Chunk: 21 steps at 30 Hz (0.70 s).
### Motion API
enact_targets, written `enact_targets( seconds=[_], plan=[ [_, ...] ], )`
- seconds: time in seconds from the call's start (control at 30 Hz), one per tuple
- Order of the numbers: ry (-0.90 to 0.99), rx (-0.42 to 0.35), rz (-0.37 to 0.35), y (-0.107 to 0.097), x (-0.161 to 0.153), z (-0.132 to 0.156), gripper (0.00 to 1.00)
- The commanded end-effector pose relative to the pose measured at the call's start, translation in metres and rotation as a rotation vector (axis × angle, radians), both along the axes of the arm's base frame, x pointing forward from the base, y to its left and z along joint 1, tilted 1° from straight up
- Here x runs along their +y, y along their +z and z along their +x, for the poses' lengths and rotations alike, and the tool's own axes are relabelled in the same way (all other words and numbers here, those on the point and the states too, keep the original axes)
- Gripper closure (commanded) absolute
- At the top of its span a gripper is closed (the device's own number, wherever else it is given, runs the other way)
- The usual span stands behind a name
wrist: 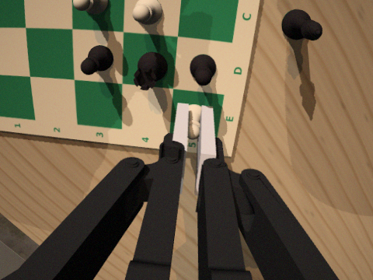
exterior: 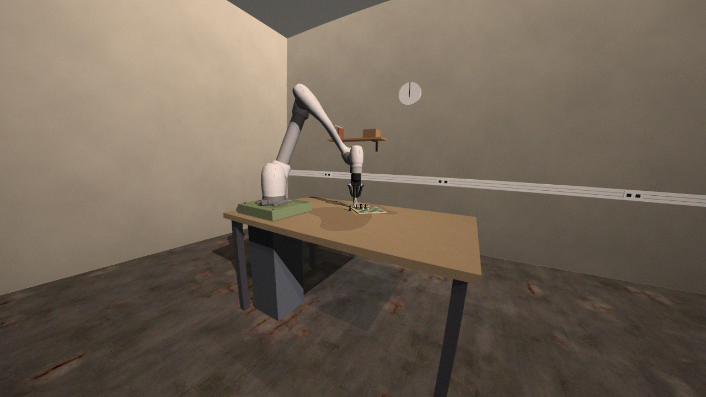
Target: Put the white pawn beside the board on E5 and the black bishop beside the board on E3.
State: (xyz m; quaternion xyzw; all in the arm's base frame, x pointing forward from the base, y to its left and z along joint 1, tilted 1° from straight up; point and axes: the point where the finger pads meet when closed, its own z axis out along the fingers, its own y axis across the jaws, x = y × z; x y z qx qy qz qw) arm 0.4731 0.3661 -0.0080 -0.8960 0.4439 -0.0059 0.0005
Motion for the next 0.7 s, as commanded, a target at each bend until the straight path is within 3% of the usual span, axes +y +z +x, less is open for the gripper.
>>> enact_targets(
  seconds=[0.0,0.67],
  plan=[
    [0.0,0.005,-0.002,-0.0039,-0.0028,-0.0021,1.0],
    [0.0,0.005,-0.002,-0.0039,-0.0026,-0.0043,1.0]
  ],
)
